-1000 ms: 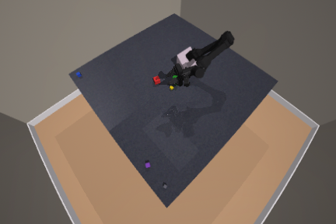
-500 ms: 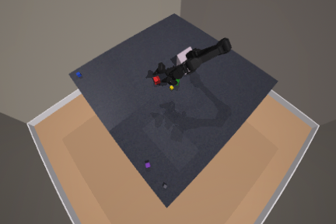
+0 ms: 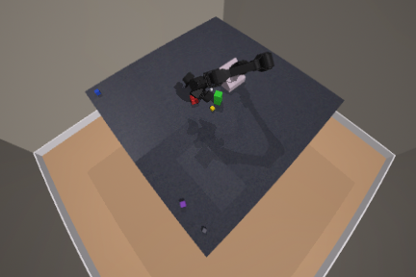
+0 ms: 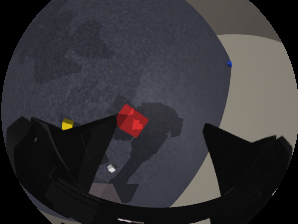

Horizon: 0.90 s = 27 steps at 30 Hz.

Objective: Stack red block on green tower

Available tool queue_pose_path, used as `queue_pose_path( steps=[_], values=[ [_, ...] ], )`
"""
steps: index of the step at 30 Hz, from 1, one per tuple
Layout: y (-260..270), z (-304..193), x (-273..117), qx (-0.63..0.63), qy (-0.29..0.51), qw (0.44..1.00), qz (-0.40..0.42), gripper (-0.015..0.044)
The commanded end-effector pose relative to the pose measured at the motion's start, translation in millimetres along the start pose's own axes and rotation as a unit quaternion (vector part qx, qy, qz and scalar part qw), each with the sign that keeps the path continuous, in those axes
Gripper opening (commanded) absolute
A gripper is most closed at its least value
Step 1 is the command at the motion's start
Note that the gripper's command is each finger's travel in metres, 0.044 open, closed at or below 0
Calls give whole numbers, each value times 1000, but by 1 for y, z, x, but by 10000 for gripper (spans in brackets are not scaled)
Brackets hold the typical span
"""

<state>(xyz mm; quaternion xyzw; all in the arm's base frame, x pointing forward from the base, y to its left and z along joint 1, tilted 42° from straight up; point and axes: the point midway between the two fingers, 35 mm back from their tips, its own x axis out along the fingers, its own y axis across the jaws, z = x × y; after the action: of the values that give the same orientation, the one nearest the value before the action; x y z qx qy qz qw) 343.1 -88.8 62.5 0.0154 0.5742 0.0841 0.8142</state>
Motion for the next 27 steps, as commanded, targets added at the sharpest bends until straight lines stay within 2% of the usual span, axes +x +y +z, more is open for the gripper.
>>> queue_pose_path(
  steps=[1, 8, 16, 23, 27],
  values=[
    [-4, -8, 8, 52, 29, 997, 46, 440],
    [-10, -23, 22, 164, 87, 972, 141, 440],
    [-19, -35, 31, 298, 141, 912, 242, 440],
    [-18, -36, 34, 310, 145, 906, 250, 440],
    [-8, -37, 51, 310, 145, 906, 249, 440]
  ],
)
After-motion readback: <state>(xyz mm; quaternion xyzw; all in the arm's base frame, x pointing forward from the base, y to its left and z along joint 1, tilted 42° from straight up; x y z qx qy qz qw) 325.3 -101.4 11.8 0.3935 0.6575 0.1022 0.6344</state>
